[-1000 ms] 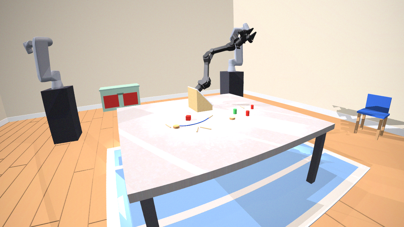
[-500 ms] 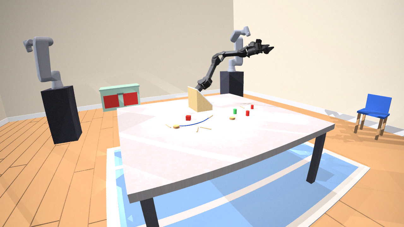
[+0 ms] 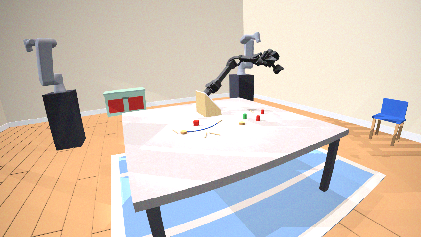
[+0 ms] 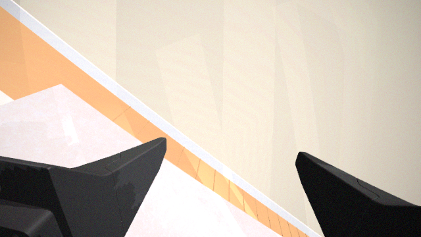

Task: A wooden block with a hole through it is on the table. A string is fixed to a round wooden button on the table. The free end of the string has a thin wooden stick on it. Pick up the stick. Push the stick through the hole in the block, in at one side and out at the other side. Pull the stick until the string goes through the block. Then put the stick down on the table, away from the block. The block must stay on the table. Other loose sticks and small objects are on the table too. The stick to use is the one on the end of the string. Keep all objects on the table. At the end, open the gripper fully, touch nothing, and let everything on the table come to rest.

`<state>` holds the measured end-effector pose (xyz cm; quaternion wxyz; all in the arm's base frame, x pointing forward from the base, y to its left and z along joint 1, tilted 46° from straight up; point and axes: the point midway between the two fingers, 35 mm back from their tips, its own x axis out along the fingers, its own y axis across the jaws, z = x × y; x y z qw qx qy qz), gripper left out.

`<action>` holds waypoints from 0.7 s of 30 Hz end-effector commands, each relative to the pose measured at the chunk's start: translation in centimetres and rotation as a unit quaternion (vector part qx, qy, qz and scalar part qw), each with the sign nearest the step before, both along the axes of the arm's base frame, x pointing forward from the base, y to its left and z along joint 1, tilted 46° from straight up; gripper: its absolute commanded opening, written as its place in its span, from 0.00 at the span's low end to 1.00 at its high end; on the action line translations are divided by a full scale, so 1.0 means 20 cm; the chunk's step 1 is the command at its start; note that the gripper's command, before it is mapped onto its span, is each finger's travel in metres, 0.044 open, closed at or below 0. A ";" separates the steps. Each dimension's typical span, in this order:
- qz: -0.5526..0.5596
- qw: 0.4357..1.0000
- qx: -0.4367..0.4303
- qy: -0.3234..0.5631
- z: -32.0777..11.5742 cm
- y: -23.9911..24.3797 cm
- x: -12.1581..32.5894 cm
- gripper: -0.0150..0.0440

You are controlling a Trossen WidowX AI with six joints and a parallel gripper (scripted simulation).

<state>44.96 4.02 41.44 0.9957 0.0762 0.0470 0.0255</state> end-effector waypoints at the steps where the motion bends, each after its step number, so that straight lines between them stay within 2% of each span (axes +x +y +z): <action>1: 0.005 0.995 -0.066 0.069 -0.28 -0.09 0.11 1.00; 6: 0.032 0.973 -0.154 0.170 -0.70 -0.24 0.21 1.00; 11: 0.080 0.936 -0.219 0.264 -1.12 -0.39 0.22 1.00; 21: 0.229 0.837 -0.283 0.408 -1.91 -0.64 -0.02 1.00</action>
